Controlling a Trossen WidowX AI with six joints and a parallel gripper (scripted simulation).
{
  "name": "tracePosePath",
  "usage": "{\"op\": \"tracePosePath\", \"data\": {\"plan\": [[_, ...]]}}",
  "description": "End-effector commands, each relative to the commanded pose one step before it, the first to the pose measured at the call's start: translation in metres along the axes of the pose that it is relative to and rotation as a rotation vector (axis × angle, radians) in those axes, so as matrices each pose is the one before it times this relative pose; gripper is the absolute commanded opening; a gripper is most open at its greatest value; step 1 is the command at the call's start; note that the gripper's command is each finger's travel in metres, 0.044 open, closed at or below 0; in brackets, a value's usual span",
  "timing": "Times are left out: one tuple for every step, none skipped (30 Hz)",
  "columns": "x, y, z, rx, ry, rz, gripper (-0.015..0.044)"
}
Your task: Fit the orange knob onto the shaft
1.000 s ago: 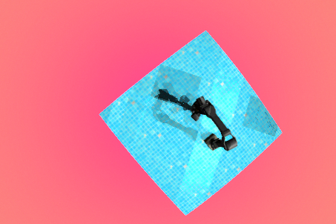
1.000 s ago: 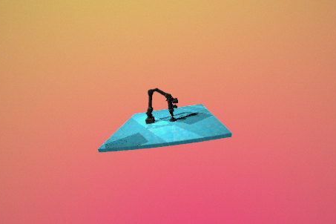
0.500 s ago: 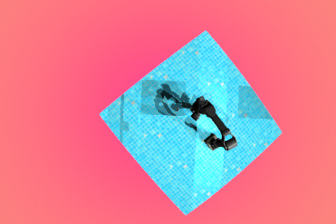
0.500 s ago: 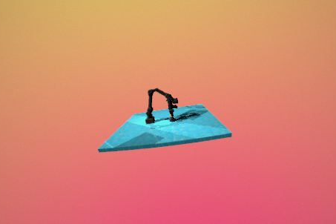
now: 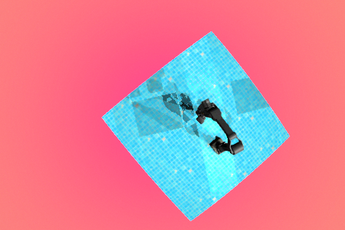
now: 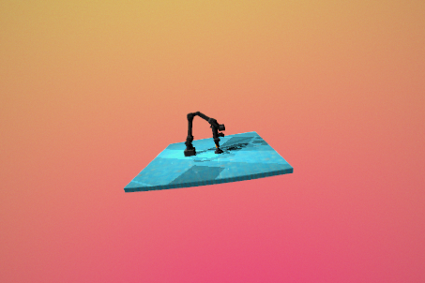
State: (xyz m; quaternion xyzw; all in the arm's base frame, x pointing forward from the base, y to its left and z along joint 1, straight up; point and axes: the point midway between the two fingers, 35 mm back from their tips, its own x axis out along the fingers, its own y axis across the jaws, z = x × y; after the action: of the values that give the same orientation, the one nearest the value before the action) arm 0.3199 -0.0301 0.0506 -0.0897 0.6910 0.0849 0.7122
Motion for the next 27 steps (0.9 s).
{"op": "tracePosePath", "data": {"plan": [[0.00058, 0.00022, -0.00165, -0.0016, 0.00309, -0.00186, 0.0000], [0.00000, 0.00000, 0.00000, 0.0000, 0.00000, 0.00000, 0.0000], [0.00000, 0.00000, 0.00000, 0.0000, 0.00000, 0.00000, 0.0000], [0.00000, 0.00000, 0.00000, 0.0000, 0.00000, 0.00000, 0.0000], [-0.00124, -0.00003, 0.00002, 0.0000, -0.00001, 0.00000, 0.0000], [-0.00114, -0.00007, 0.00010, 0.0000, -0.00001, -0.00001, 0.0000], [-0.00114, -0.00014, 0.00025, 0.0000, -0.00002, -0.00001, 0.0000], [-0.00057, -0.00014, 0.00032, 0.0000, -0.00003, -0.00001, 0.0000], [-0.00059, 0.00010, -0.00021, 0.0000, 0.00001, 0.00001, 0.0000], [-0.00058, 0.00016, -0.00043, 0.0000, 0.00003, 0.00001, 0.0000], [-0.00006, 0.00001, -0.00002, -0.0088, 0.00000, 0.00000, 0.0000], [-0.00010, 0.00000, -0.00001, -0.0167, 0.00000, 0.00000, 0.0000], [-0.00014, -0.00001, 0.00002, -0.0283, 0.00000, 0.00000, 0.0000], [-0.00019, -0.00004, 0.00008, -0.0323, 0.00000, 0.00000, 0.0000], [-0.00024, -0.00009, 0.00018, -0.0387, -0.00001, 0.00000, 0.0000], [-0.00026, -0.00019, 0.00035, -0.0436, -0.00002, -0.00001, 0.0000], [-0.00011, -0.00027, 0.00045, -0.0307, -0.00003, -0.00002, 0.0000], [0.00014, -0.00030, 0.00045, -0.0104, -0.00003, -0.00002, 0.0000], [0.00025, -0.00027, 0.00038, 0.0000, -0.00003, -0.00002, 0.0000], [0.00032, -0.00035, 0.00050, 0.0000, -0.00004, -0.00003, 0.0000], [0.00041, -0.00042, 0.00060, 0.0000, -0.00004, -0.00003, 0.0000], [0.00059, -0.00046, 0.00064, 0.0000, -0.00005, -0.00003, 0.0000], [0.00064, -0.00049, 0.00066, 0.0000, -0.00005, -0.00004, 0.0000], [0.00054, -0.00032, 0.00043, 0.0000, -0.00003, -0.00002, 0.0000], [0.00048, -0.00005, 0.00008, 0.0000, 0.00000, 0.00000, 0.0000], [0.00036, 0.00001, 0.00001, 0.0000, 0.00000, 0.00000, 0.0000], [0.00038, 0.00002, 0.00000, 0.0000, 0.00000, 0.00000, 0.0000]]}}
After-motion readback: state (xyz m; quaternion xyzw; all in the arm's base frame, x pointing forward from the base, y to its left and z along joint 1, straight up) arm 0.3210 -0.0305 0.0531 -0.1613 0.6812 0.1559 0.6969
